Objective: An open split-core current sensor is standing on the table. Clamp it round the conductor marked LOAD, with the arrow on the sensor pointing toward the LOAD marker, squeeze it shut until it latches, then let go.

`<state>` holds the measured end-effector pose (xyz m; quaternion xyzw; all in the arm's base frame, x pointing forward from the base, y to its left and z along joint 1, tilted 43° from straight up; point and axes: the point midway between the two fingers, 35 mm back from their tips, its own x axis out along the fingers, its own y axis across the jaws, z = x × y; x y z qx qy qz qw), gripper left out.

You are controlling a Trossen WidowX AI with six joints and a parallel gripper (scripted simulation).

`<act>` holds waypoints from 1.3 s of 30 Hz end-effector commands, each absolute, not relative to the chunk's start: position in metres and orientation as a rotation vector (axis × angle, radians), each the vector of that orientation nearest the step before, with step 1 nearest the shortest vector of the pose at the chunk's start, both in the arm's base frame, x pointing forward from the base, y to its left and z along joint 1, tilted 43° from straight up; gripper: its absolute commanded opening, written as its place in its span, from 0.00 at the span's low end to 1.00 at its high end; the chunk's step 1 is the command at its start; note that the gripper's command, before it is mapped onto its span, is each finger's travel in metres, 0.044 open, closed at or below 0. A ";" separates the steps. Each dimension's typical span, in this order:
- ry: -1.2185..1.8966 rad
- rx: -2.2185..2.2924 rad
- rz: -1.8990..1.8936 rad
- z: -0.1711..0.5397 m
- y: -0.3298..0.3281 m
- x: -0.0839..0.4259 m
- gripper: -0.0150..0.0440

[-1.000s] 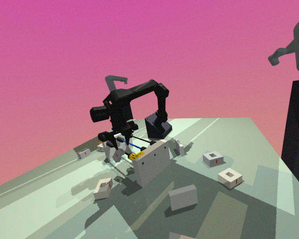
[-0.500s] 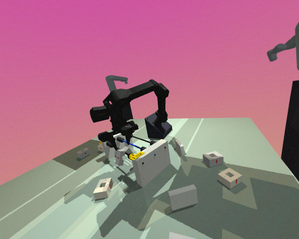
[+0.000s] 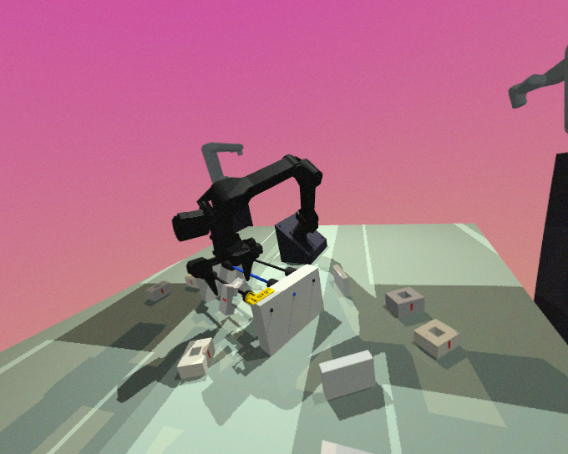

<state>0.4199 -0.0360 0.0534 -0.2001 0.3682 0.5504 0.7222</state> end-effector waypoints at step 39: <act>0.760 -0.489 1.076 0.016 0.001 0.429 1.00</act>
